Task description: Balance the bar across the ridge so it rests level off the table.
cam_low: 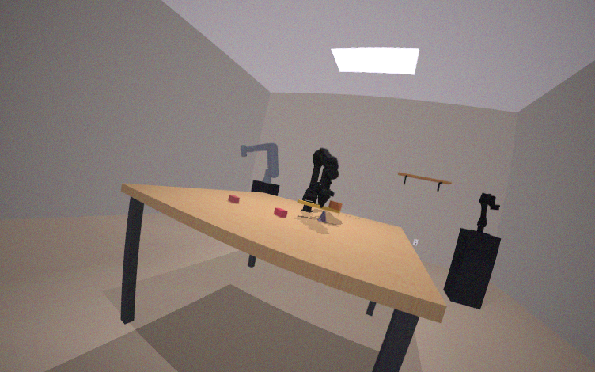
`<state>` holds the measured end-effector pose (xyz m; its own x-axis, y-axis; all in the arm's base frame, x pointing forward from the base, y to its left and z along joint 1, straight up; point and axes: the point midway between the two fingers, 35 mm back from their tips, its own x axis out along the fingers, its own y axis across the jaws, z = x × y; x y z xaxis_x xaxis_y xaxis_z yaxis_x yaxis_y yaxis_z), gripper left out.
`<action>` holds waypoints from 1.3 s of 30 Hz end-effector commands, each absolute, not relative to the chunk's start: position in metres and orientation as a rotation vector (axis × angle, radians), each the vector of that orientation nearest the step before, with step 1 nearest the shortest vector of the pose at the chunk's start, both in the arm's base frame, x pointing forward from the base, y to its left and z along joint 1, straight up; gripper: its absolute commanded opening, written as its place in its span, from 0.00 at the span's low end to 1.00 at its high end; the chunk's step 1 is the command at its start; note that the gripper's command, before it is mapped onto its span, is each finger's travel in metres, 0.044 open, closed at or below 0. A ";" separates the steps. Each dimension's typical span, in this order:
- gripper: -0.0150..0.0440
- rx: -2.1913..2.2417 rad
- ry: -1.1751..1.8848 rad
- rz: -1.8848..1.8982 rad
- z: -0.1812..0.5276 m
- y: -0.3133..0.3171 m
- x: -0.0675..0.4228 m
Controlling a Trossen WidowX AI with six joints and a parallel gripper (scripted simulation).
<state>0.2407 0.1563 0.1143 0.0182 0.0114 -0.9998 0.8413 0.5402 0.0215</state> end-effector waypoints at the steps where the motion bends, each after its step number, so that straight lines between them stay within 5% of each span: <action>1: 0.25 0.790 1.417 -0.757 0.114 0.157 0.241; 39: 0.25 0.790 1.417 -0.757 0.111 0.157 0.241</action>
<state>0.2407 0.1564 0.1110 0.0182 0.0114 -0.9998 0.8410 0.5407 0.0215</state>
